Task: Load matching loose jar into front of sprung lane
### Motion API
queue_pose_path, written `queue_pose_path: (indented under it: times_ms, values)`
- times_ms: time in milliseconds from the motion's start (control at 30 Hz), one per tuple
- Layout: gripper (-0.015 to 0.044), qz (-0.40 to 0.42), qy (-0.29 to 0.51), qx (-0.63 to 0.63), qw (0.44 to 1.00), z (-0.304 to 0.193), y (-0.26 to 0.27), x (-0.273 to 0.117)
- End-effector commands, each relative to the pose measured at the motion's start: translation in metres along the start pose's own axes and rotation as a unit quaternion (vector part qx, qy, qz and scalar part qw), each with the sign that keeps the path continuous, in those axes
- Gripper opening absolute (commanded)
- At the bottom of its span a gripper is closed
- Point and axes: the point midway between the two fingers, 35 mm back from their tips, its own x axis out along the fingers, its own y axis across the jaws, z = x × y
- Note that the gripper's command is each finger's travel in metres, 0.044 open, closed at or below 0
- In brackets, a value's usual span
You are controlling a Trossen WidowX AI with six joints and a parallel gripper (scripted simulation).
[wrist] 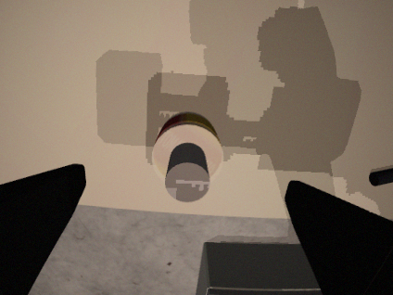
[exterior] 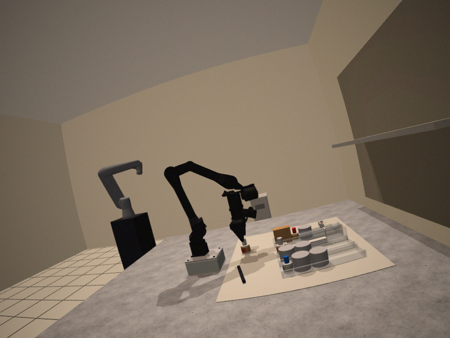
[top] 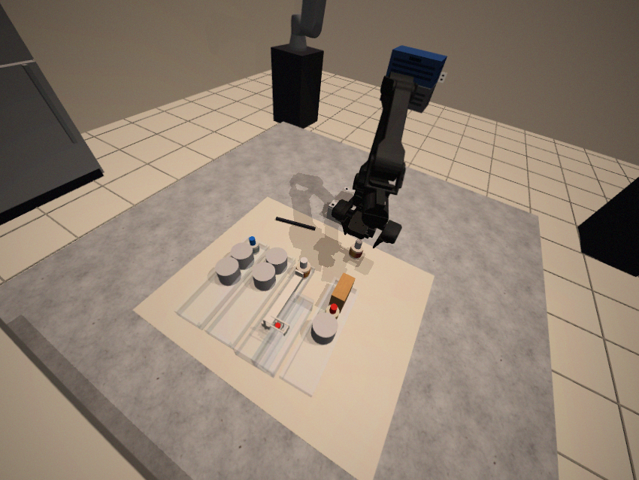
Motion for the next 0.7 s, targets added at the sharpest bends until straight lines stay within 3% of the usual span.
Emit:
queue_pose_path:
  times_ms: [0, 667]
  values:
    - [0.0440, 0.000, 0.003, 0.001, 1.000, -0.002, 0.000, 0.014]
    - [0.0440, 0.000, 0.004, 0.001, 1.000, -0.002, 0.000, 0.041]
